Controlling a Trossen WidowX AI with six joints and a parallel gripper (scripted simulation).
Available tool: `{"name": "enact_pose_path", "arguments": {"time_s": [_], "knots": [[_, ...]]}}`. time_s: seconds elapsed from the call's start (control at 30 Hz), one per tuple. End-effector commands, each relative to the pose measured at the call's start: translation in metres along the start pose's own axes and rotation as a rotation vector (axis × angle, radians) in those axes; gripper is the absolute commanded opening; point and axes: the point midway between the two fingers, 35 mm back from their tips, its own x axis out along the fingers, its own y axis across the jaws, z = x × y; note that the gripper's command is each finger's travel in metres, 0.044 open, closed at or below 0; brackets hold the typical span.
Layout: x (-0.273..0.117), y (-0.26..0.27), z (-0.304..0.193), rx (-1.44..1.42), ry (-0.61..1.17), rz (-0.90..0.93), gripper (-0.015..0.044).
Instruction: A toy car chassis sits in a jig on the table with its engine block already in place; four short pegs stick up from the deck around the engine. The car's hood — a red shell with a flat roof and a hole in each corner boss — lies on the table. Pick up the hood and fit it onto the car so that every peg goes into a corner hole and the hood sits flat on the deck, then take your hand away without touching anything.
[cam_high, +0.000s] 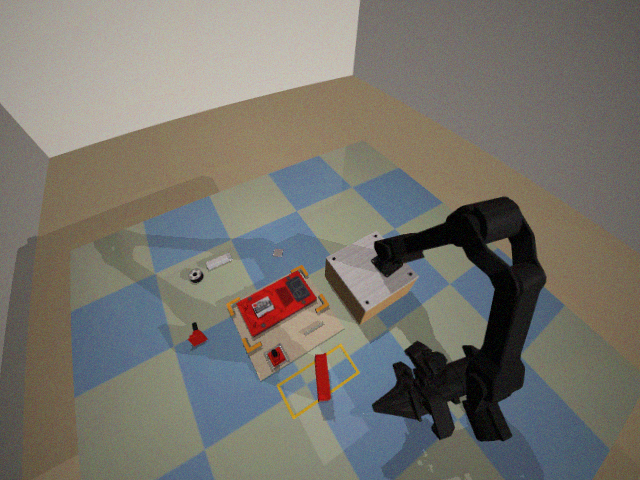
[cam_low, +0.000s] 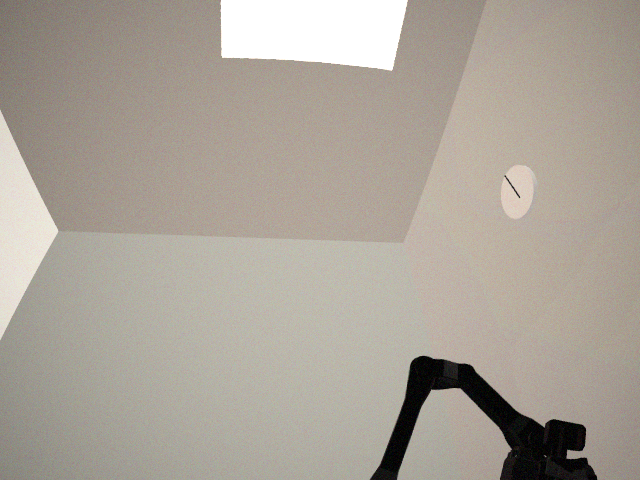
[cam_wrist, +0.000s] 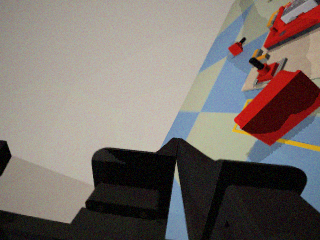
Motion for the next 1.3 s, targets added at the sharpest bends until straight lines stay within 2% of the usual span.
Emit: {"name": "enact_pose_path", "arguments": {"time_s": [0.0, 0.07, 0.37, 0.7, 0.8, 1.03, 1.27], "knots": [[0.002, -0.001, 0.001, 0.000, -0.003, -0.013, 0.0000], [0.013, -0.010, 0.006, 0.000, -0.022, -0.112, 0.0000], [0.059, -0.062, 0.037, 0.102, -0.054, -0.777, 0.0000], [0.066, -0.069, 0.054, 0.423, 0.144, -1.365, 0.0000], [0.066, -0.064, 0.056, 0.485, 0.193, -1.428, 0.0000], [0.067, -0.065, 0.055, 0.485, 0.193, -1.428, 0.0000], [0.071, -0.093, 0.042, 0.485, 0.193, -1.428, 0.0000]]}}
